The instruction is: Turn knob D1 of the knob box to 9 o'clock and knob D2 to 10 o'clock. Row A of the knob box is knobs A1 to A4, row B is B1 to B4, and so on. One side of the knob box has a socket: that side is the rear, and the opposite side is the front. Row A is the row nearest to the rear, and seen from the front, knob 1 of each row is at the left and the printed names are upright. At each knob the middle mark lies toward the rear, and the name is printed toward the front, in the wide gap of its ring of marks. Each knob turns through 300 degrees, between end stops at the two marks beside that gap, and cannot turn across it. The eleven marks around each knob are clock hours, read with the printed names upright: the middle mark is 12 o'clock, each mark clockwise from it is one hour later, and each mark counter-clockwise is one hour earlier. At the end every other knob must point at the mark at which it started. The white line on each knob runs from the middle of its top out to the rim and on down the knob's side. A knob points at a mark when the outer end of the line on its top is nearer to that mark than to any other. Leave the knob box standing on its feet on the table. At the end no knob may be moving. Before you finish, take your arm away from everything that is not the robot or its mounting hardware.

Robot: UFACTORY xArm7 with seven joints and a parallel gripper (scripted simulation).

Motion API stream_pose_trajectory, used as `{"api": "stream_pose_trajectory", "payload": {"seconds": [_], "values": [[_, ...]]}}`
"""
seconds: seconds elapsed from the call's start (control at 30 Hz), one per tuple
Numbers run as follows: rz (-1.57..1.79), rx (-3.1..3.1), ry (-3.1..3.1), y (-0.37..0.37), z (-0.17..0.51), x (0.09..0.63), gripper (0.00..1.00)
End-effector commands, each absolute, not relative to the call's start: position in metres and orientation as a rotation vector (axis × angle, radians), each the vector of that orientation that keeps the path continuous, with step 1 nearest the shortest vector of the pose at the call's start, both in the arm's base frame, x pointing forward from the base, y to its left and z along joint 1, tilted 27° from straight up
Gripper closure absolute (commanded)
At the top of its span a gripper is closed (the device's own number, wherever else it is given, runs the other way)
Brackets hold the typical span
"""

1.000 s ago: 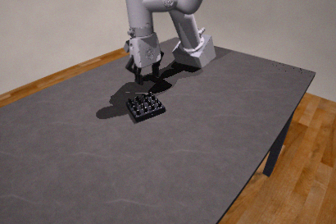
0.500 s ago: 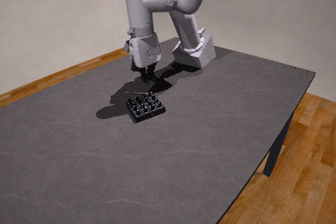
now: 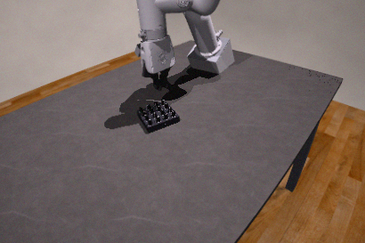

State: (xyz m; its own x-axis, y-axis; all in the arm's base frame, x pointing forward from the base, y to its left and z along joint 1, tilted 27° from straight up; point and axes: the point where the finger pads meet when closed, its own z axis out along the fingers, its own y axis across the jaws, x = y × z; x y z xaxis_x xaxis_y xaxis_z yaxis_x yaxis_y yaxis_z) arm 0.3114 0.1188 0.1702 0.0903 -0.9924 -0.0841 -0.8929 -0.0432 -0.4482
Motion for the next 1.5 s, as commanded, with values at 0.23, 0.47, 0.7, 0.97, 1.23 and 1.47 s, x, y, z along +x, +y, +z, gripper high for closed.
{"api": "stream_pose_trajectory", "payload": {"seconds": [0.23,0.47,0.7,0.97,1.23,1.47], "values": [[-0.352,-1.989,1.852,0.119,0.171,0.312,0.81],[-0.352,-1.989,1.852,0.12,0.169,0.313,0.81],[-0.352,-1.989,1.852,0.12,0.165,0.315,0.81],[-0.352,-1.989,1.852,0.121,0.157,0.319,0.81],[-0.352,-1.989,1.852,0.122,0.148,0.323,0.81],[-0.352,-1.989,1.853,0.123,0.142,0.326,0.81]]}}
